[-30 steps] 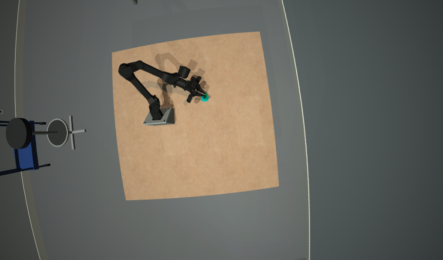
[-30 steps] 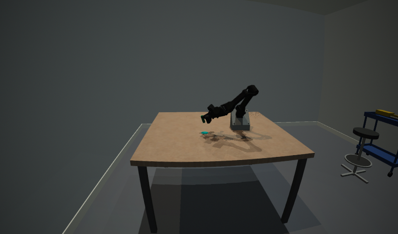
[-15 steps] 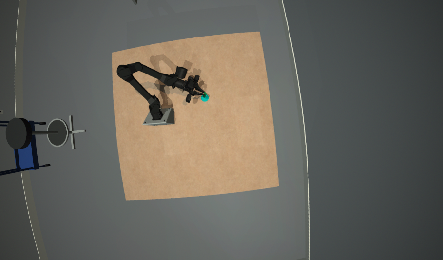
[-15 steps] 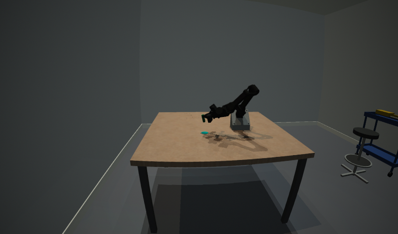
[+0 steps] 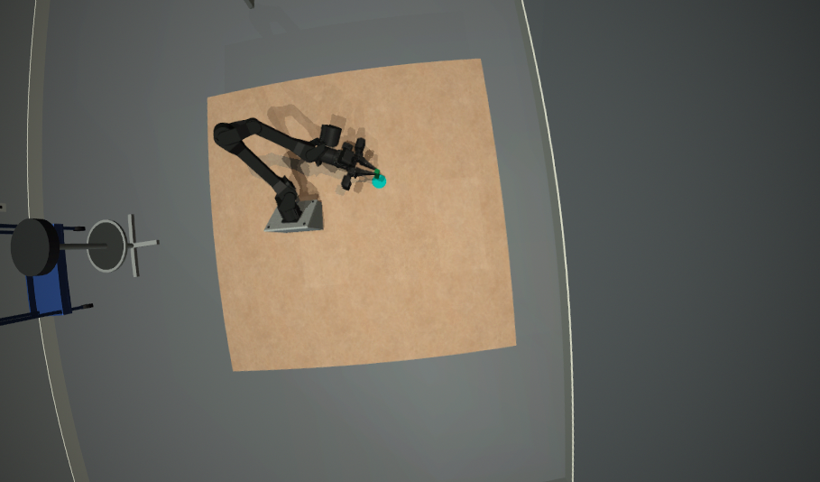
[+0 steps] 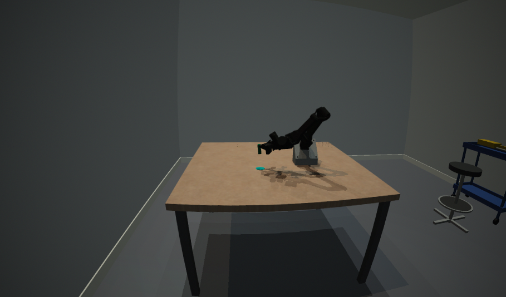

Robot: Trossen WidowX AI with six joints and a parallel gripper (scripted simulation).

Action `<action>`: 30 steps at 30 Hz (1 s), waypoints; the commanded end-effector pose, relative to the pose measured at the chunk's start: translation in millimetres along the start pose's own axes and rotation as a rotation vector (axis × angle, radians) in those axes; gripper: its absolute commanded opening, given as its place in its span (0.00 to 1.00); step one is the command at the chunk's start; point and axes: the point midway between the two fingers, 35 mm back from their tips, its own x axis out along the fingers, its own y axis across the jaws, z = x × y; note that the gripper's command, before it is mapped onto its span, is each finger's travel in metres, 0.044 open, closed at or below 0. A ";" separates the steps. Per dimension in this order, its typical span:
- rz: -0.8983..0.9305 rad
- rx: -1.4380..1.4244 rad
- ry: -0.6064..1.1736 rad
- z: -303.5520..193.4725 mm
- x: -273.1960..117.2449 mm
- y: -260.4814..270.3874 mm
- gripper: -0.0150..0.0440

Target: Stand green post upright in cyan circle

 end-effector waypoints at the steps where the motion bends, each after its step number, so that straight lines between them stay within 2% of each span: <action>1: 0.013 0.032 -0.028 2.3 -4.4 -0.8 0.29; 30: 0.030 0.078 -0.065 -1.2 -8.1 -0.5 0.29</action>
